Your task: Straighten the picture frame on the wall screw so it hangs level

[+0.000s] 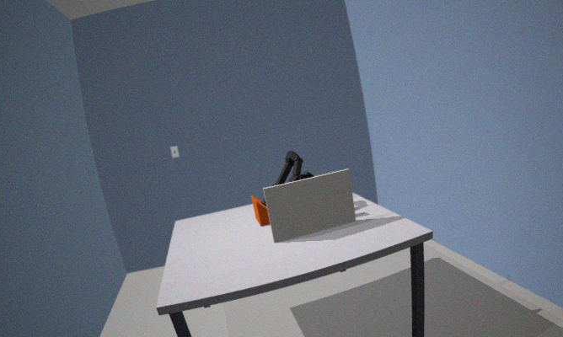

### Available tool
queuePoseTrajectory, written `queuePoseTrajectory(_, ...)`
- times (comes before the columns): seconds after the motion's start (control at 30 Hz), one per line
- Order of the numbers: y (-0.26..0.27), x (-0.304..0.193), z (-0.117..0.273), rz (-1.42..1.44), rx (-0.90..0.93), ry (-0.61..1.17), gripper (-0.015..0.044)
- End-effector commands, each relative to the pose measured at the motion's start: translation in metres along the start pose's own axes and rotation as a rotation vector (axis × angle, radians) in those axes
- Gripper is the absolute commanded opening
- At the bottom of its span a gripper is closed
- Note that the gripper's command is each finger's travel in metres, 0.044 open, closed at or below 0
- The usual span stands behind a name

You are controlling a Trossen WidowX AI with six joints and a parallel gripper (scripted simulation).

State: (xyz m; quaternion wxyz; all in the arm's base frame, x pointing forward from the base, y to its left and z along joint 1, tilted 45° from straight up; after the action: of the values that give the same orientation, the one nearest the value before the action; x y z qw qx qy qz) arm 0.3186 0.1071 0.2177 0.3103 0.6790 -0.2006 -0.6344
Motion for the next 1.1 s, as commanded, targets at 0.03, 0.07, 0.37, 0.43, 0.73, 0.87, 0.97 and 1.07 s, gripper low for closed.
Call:
queuePoseTrajectory(0.03, -0.0002, 0.0001, 0.0, -0.009, -0.001, 0.002, 0.0)
queuePoseTrajectory(0.07, -0.0002, 0.0001, 0.0, -0.019, -0.001, 0.002, 0.0)
queuePoseTrajectory(0.37, 0.0001, 0.0002, 0.0, -0.098, -0.001, 0.002, 0.0)
queuePoseTrajectory(0.43, 0.0001, 0.0002, 0.0, -0.098, -0.001, 0.002, 0.0)
queuePoseTrajectory(0.73, 0.0003, 0.0003, 0.0, -0.15, -0.002, 0.002, 0.0)
queuePoseTrajectory(0.87, 0.0003, 0.0004, -0.0001, -0.176, -0.002, 0.002, 0.0)
queuePoseTrajectory(0.97, 0.0003, 0.0004, -0.0001, -0.176, -0.002, 0.002, 0.0)
queuePoseTrajectory(1.07, 0.0004, 0.0004, -0.0001, -0.202, -0.002, 0.002, 0.0)
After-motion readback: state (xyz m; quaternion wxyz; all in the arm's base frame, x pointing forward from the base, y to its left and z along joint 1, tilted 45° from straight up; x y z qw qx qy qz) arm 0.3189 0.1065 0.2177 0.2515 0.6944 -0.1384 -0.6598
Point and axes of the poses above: the point midway between the two fingers, 35 mm back from their tips, its own z axis back along the fingers, its own y axis across the jaws, x = y × z, the point moved 4 cm from there along z, back along the fingers, and after that the axes turned 14 degrees about -z, right-handed, at the moved point
